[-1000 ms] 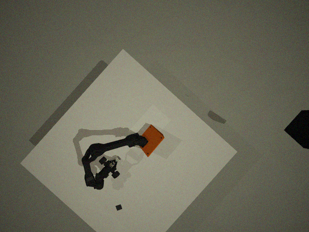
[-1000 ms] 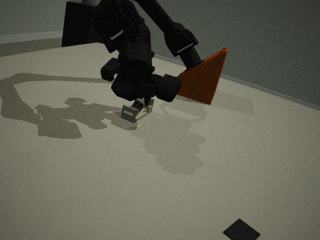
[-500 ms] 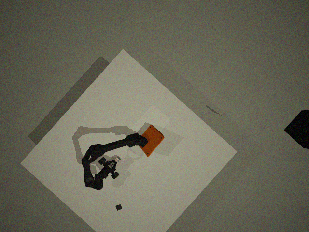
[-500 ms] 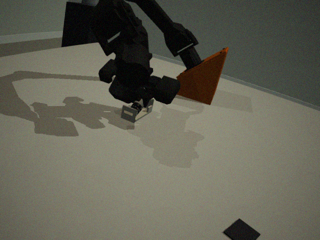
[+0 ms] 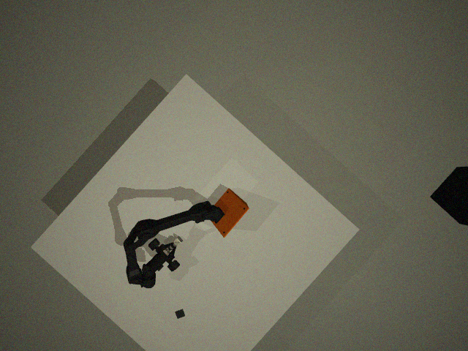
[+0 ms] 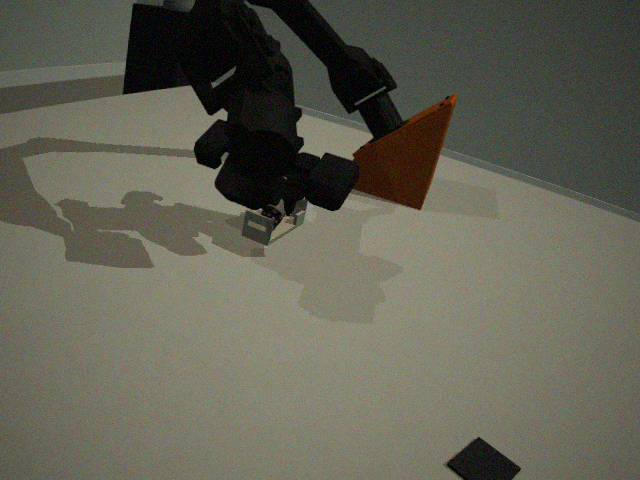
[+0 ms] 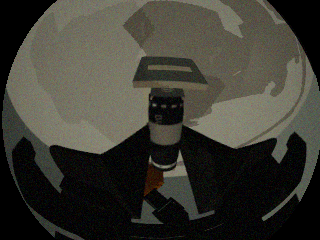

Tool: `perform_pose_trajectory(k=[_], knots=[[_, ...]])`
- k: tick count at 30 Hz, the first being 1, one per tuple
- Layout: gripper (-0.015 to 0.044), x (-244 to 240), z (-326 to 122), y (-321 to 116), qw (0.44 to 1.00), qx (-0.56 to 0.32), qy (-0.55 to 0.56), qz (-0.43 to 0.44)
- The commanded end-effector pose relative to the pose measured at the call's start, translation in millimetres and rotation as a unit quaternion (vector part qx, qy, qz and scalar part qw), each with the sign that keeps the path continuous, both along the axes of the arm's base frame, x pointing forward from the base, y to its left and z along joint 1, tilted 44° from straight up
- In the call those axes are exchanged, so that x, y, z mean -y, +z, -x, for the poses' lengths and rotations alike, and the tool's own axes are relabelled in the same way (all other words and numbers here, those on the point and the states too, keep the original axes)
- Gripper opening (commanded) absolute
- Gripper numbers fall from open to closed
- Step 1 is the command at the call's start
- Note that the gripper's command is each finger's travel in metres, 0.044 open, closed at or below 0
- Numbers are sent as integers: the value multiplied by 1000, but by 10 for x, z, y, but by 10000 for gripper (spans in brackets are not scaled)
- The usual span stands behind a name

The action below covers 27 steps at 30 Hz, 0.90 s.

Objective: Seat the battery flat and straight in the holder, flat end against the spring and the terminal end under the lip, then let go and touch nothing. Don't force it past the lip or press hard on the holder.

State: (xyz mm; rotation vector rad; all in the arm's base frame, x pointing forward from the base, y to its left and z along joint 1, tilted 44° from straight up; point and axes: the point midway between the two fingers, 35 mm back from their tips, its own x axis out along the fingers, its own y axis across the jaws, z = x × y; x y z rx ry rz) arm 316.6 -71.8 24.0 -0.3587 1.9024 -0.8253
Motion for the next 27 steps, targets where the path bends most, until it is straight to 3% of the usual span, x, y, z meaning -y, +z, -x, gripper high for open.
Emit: perform_pose_trajectory(k=[1,27], knots=[[88,9,-64,4,1000,8,2,1],[88,18,-113,-16,999,29,21,-2]])
